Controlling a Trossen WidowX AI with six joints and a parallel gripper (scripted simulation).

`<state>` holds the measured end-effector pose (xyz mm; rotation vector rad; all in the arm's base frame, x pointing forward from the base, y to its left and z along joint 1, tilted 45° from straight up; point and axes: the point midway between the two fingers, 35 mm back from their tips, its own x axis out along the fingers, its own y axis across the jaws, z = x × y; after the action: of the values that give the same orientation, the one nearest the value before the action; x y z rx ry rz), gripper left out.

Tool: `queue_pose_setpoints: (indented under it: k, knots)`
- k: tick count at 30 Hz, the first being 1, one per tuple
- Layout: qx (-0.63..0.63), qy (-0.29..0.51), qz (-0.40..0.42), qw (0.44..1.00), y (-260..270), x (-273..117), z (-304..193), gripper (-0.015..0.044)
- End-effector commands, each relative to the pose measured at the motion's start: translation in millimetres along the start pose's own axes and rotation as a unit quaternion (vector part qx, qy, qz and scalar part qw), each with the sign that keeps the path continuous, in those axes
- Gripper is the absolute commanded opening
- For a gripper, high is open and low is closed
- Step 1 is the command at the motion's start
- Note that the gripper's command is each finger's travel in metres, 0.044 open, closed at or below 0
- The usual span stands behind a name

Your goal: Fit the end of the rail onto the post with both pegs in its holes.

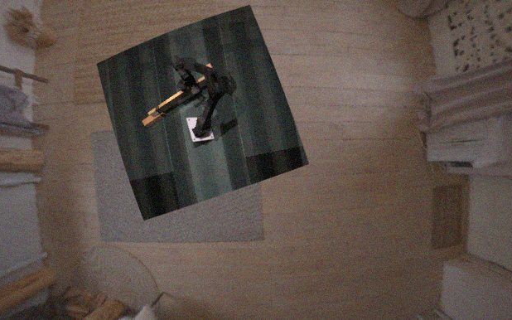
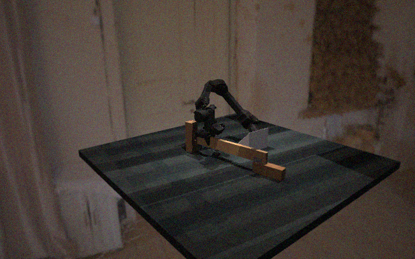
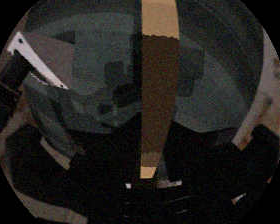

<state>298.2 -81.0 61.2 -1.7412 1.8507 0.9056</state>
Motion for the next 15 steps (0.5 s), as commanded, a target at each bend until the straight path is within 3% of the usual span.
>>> queue_pose_setpoints:
  k: [1, 15]
  knots:
    - [-0.001, 0.001, -0.005, 1.0, -1.3, -2.4, -2.4, 0.0]
    - [-0.001, 0.001, -0.005, 1.0, -1.2, -1.5, -6.8, 0.0]
